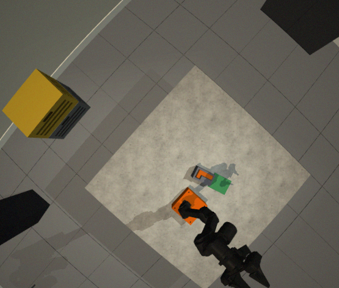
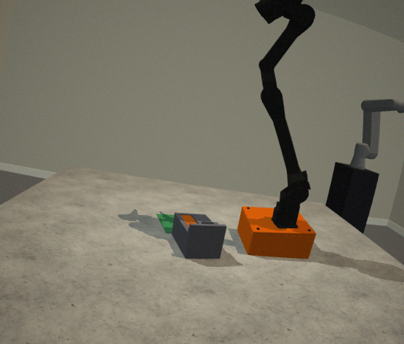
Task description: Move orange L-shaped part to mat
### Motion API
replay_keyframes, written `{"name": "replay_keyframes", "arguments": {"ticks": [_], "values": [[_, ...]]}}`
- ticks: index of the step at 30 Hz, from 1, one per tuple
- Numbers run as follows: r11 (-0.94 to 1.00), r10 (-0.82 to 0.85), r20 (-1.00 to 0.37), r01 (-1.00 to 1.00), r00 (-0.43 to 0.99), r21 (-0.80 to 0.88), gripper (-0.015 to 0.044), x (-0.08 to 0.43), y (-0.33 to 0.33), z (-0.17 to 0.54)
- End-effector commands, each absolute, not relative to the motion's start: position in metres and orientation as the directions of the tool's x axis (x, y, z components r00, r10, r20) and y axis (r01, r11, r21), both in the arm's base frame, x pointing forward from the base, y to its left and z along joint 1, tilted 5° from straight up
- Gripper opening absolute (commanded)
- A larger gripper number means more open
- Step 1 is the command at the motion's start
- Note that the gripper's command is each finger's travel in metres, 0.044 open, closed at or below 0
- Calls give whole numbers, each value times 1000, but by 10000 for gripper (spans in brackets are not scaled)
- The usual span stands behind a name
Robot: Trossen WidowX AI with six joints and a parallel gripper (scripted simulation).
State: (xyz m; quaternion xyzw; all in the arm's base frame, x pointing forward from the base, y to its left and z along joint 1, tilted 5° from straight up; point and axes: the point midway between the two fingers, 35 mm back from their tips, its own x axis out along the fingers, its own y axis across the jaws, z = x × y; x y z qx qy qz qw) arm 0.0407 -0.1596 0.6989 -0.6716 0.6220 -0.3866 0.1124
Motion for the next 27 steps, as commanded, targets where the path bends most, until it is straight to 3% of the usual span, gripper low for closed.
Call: {"name": "replay_keyframes", "arguments": {"ticks": [1,6,9,18,27], "values": [[-201,-919,385,-743,-82,-639,374,37,-159,700],[-216,-870,459,-699,-179,-682,242,1,-146,711],[-249,-780,537,-628,-321,-737,180,-45,-120,723],[-361,-367,688,-586,-626,-725,180,-129,-5,733],[-382,139,714,-702,-686,-601,180,-137,134,710]]}}
